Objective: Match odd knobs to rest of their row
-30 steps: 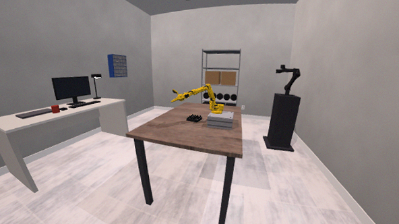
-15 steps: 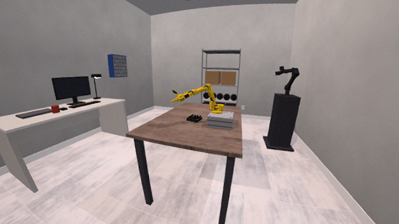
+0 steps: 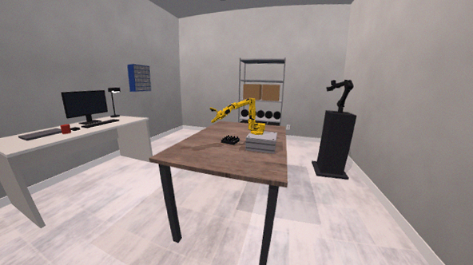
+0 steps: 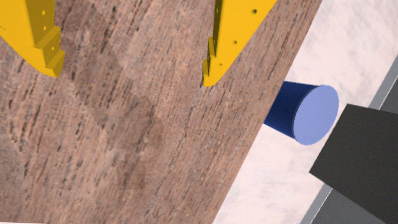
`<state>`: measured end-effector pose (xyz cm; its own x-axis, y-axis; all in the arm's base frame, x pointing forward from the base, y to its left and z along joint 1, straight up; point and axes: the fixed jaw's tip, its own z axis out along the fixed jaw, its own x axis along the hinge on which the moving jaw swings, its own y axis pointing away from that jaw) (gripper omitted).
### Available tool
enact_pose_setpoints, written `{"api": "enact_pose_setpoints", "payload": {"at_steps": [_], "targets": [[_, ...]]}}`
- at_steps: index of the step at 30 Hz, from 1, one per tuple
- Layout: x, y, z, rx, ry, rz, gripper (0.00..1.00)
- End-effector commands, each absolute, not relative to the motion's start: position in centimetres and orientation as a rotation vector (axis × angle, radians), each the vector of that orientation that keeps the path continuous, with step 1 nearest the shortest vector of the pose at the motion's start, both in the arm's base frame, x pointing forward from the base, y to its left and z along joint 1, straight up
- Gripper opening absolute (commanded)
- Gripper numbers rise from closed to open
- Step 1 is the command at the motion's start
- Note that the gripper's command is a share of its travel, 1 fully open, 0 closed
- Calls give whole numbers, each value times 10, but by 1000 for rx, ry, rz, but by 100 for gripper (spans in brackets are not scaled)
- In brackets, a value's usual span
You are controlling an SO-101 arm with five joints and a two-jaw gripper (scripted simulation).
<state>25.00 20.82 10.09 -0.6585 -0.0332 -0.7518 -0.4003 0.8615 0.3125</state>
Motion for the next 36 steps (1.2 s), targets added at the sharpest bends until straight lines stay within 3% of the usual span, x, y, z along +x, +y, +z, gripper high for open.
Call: {"api": "enact_pose_setpoints", "payload": {"at_steps": [1,10,18,36], "targets": [[217,182,98,-325,2327,545,40],[149,128,58,-360,2581,402,40],[121,105,35,-375,2689,333,40],[116,90,25,-353,2726,280,40]]}}
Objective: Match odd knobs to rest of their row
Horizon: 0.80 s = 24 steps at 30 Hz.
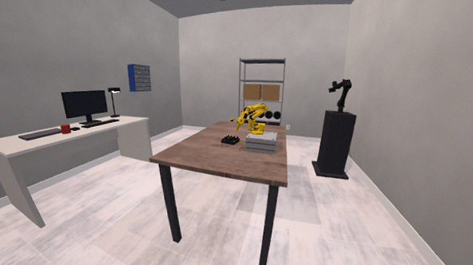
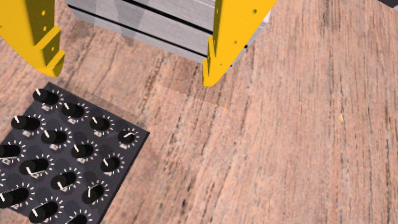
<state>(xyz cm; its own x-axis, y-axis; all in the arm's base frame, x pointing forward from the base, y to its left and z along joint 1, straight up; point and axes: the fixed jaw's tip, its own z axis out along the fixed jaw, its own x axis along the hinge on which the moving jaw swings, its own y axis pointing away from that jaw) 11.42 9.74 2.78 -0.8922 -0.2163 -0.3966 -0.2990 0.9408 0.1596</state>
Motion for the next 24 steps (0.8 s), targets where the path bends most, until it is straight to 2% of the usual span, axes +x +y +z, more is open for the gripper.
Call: {"api": "enact_pose_setpoints", "payload": {"at_steps": [1,8,24], "targets": [[118,88,25,-341,2724,269,40],[135,55,25,-221,2713,149,40],[144,8,24,-66,2712,-15,40]]}}
